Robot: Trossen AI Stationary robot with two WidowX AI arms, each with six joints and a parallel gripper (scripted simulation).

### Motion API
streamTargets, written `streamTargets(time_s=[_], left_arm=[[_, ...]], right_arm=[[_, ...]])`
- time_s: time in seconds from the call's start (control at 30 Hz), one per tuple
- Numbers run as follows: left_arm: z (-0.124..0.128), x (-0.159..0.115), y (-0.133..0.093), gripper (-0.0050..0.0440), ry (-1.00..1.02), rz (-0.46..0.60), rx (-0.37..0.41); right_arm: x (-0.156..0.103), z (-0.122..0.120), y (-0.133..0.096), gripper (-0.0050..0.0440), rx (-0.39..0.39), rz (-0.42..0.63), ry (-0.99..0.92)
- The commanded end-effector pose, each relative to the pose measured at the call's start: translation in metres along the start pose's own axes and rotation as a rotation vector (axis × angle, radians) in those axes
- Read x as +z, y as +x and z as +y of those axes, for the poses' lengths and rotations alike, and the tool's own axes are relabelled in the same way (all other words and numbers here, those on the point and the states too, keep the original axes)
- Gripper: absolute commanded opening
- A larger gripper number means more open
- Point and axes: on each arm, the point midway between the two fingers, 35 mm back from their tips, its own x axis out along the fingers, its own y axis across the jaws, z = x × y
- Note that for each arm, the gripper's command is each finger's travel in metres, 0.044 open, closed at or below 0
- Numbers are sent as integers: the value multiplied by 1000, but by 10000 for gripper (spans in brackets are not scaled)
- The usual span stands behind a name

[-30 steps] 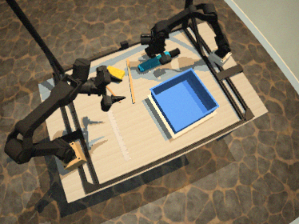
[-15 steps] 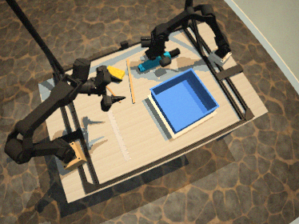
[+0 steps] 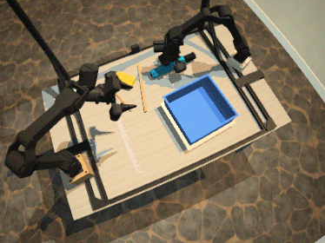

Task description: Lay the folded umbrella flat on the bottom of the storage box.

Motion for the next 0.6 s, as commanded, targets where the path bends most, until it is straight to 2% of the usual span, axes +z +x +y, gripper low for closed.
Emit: streamTargets(time_s=[0.0,0.3,0.37,0.43,0.5,0.57], left_arm=[[0,-1,2,275,5,4,-2],[0,-1,2,215,5,4,-2],[0,-1,2,215,5,4,-2],[-1,0,-3,167,5,4,-2],[-1,0,-3,167,5,4,-2],[-2,2,-15,119,5,4,-2]], right_arm=[[1,0,-1,400,0,-4,4],[1,0,-1,400,0,-4,4],[1,0,-1,400,0,-4,4],[1,0,-1,400,0,-4,4],[1,0,-1,400,0,-4,4],[1,0,-1,400,0,-4,4]])
